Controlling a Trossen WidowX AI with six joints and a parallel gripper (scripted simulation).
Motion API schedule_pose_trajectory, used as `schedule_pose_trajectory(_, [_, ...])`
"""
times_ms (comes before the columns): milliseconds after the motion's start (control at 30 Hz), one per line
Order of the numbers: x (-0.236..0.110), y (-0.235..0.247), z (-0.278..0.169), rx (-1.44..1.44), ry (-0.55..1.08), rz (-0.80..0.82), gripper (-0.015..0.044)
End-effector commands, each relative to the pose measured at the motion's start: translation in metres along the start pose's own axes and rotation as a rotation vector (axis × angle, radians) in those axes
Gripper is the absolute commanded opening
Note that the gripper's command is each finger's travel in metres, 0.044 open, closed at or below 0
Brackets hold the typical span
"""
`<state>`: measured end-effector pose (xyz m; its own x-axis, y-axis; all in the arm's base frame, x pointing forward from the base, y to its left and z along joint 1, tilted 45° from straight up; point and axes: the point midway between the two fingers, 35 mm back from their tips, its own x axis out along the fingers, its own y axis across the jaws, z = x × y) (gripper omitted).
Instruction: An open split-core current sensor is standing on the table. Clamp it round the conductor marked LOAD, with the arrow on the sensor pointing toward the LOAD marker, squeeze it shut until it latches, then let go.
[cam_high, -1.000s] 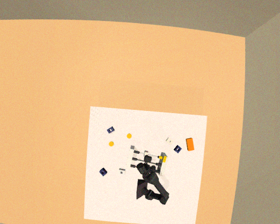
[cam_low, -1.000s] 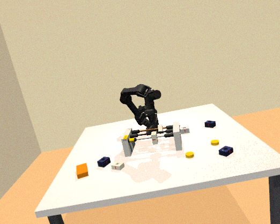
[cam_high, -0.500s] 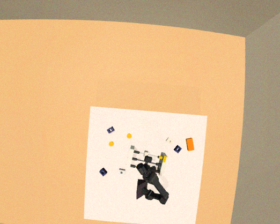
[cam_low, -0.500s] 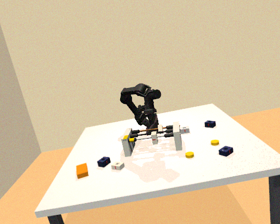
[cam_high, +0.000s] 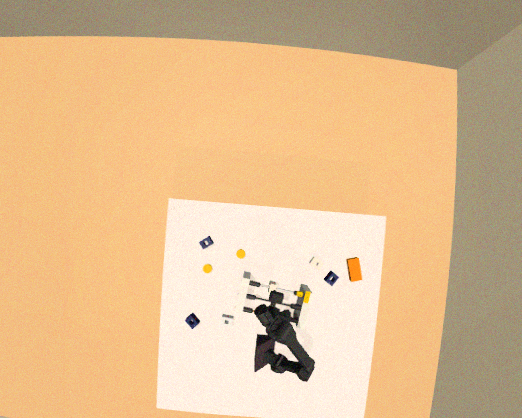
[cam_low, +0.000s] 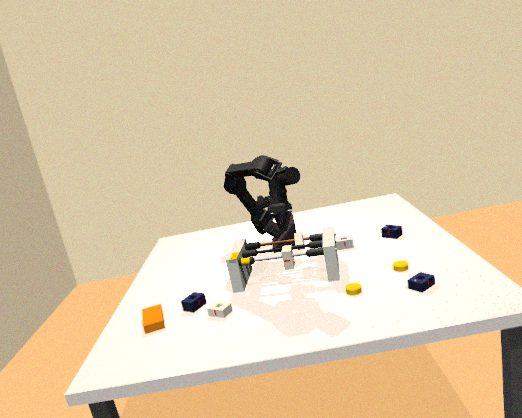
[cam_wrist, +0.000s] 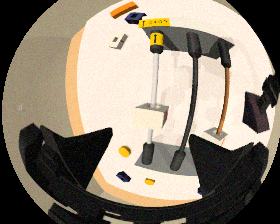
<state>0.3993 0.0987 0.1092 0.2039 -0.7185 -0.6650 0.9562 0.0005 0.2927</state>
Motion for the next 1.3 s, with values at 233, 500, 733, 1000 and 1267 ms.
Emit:
schedule_pose_trajectory(233, [0.0, -0.001, 0.0, 0.002, 0.002, -0.005, 0.044])
schedule_pose_trajectory(500, [-0.001, -0.003, 0.023, -0.318, 0.099, 0.013, 0.044])
schedule_pose_trajectory(733, [-0.004, -0.012, 0.056, -0.818, 0.223, 0.138, 0.044])
schedule_pose_trajectory(1000, [-0.007, -0.024, 0.085, -1.217, 0.261, 0.347, 0.044])
schedule_pose_trajectory(1267, [-0.008, -0.032, 0.1, -1.501, 0.213, 0.5, 0.044])
